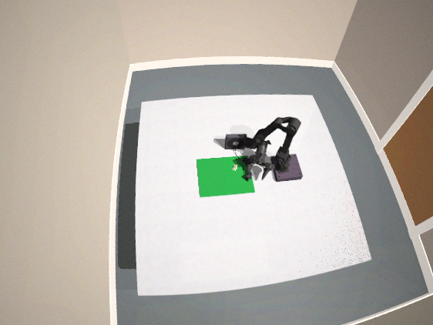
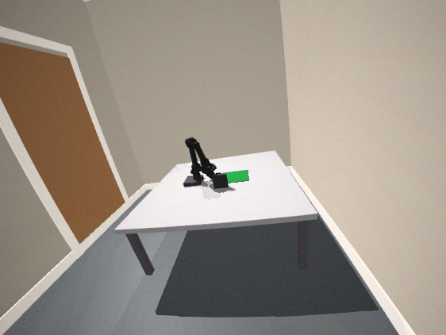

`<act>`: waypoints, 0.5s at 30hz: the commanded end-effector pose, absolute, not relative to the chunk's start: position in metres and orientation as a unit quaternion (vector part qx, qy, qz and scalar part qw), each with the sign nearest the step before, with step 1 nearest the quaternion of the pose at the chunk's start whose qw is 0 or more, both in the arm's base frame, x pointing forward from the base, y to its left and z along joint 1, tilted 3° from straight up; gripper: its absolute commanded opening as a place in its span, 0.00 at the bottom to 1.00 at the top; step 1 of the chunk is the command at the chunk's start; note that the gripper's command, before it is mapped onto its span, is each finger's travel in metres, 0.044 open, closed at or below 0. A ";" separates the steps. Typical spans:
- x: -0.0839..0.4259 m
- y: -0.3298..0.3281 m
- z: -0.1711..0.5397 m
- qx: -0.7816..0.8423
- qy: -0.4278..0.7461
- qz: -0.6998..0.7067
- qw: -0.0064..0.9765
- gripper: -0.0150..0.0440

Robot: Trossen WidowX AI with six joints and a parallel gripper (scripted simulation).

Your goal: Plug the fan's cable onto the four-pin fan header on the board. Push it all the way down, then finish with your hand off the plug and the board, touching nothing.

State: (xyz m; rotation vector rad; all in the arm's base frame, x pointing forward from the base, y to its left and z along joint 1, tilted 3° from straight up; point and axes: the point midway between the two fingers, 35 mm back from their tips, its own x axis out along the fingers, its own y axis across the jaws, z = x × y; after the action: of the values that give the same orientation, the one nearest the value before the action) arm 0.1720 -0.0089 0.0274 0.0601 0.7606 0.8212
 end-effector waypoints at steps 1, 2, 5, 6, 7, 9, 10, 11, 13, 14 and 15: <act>0.199 -0.021 0.031 -0.073 0.405 0.415 0.811 1.00; 0.199 -0.021 0.032 -0.074 0.414 0.415 0.807 1.00; 0.200 -0.020 0.036 -0.080 0.440 0.413 0.793 1.00; 0.201 -0.019 0.037 -0.082 0.448 0.412 0.789 1.00; 0.201 -0.019 0.038 -0.084 0.456 0.411 0.785 1.00; 0.202 -0.018 0.041 -0.088 0.472 0.408 0.776 1.00; 0.202 -0.018 0.042 -0.091 0.480 0.406 0.772 1.00; 0.203 -0.018 0.044 -0.094 0.488 0.404 0.768 1.00; 0.203 -0.017 0.047 -0.099 0.503 0.400 0.760 1.00; 0.204 -0.017 0.049 -0.102 0.510 0.397 0.756 1.00; 0.204 -0.016 0.050 -0.105 0.517 0.394 0.752 1.00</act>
State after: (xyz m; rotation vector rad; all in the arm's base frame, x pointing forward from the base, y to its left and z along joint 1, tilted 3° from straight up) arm 0.2004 -0.0165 0.0433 -0.2055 1.0923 0.8769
